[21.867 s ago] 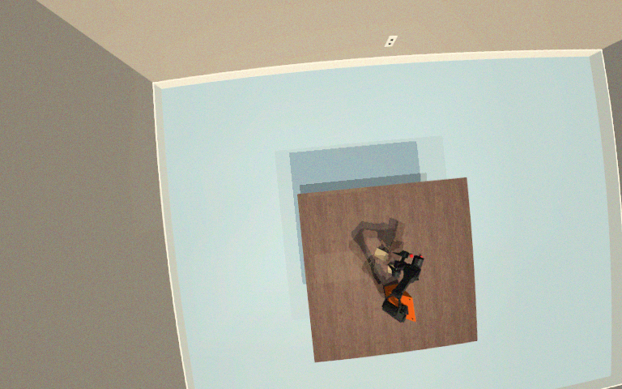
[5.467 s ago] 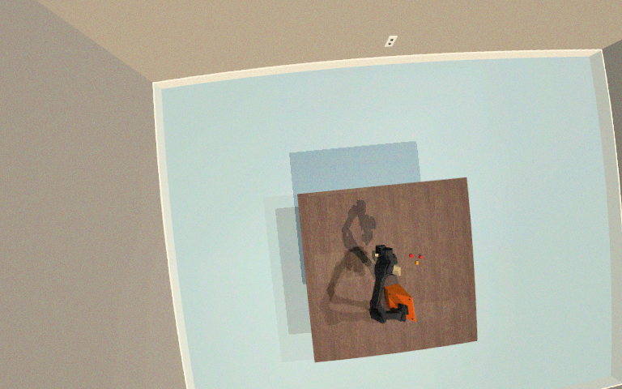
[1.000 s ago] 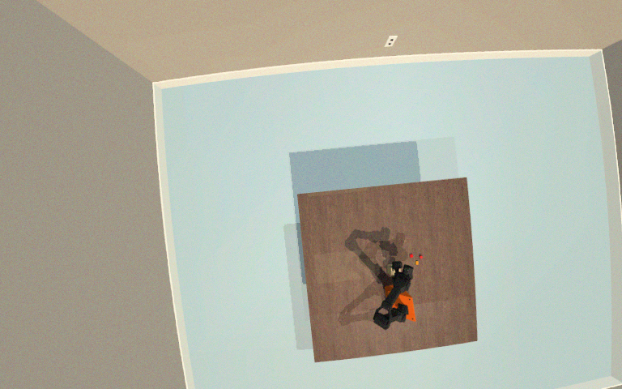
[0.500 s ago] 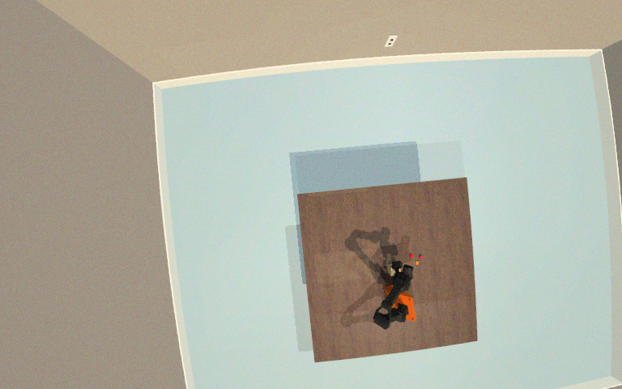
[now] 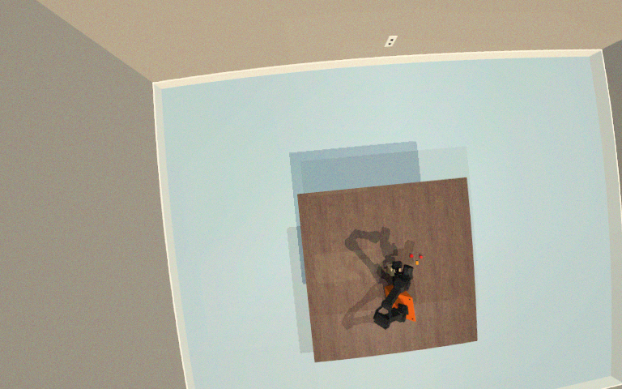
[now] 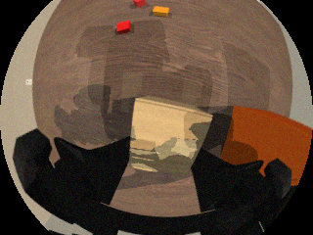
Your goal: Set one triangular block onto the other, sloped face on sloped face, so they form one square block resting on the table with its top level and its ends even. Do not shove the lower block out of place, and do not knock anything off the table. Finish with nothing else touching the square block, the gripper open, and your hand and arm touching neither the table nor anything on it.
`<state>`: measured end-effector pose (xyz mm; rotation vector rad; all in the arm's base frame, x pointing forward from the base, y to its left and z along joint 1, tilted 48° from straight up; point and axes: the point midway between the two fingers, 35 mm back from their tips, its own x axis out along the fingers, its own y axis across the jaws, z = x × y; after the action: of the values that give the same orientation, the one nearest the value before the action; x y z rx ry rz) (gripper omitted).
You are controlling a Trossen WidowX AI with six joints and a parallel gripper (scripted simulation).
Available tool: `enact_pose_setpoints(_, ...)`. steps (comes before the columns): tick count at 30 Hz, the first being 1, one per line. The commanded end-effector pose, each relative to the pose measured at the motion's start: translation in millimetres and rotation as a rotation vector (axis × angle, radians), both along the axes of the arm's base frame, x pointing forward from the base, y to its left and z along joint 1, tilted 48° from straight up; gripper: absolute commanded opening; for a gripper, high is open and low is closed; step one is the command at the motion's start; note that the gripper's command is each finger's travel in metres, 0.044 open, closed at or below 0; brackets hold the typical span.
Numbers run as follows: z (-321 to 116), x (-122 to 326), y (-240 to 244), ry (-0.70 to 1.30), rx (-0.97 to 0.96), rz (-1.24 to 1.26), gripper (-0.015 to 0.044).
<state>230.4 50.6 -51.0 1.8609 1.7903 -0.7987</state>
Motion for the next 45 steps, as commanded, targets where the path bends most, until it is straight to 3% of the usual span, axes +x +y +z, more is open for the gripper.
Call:
enact_pose_setpoints(1,0,0,0,0.000,-0.001,0.000,0.0157)
enact_pose_setpoints(12,0,0,0,0.000,-0.001,0.000,0.0440)
enact_pose_setpoints(21,5,2,-8,-0.001,-0.005,-0.001,0.0440)
enact_pose_setpoints(29,74,1,-83,0.000,-0.004,0.000,0.0440)
enact_pose_setpoints(45,68,4,-80,-0.008,-0.010,-0.014,0.0440)
